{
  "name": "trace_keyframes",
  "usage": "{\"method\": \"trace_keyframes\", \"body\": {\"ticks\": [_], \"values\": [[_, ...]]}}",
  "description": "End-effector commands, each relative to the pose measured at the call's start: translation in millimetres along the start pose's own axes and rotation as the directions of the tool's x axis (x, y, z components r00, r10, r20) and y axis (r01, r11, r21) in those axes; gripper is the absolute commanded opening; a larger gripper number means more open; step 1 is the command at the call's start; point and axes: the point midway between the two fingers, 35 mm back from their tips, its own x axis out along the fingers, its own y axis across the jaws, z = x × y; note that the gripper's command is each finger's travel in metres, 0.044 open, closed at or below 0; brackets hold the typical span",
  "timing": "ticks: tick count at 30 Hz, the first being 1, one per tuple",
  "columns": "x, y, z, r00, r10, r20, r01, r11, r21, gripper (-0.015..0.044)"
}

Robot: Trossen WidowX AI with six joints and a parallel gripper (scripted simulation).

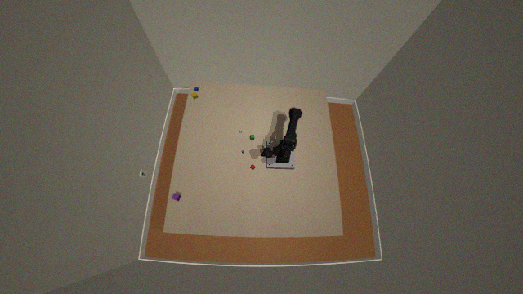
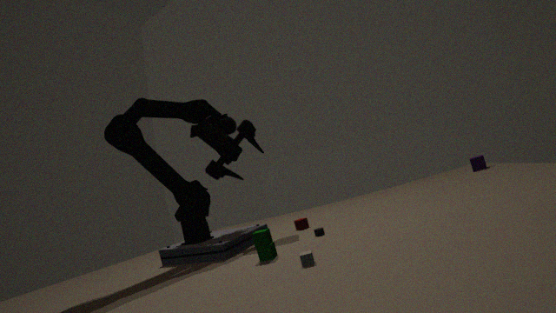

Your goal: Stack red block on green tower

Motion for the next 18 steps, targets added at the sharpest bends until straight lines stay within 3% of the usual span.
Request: {"method": "trace_keyframes", "body": {"ticks": [1,9,18], "values": [[6.7,-2.0,6.9,0.998,0.062,-0.006,-0.060,0.981,0.187,0.0440],[28.5,-6.2,19.3,0.978,0.208,-0.011,-0.156,0.766,0.623,0.0440],[59.1,-13.3,29.1,0.937,0.349,0.023,-0.138,0.308,0.941,0.0440]]}}
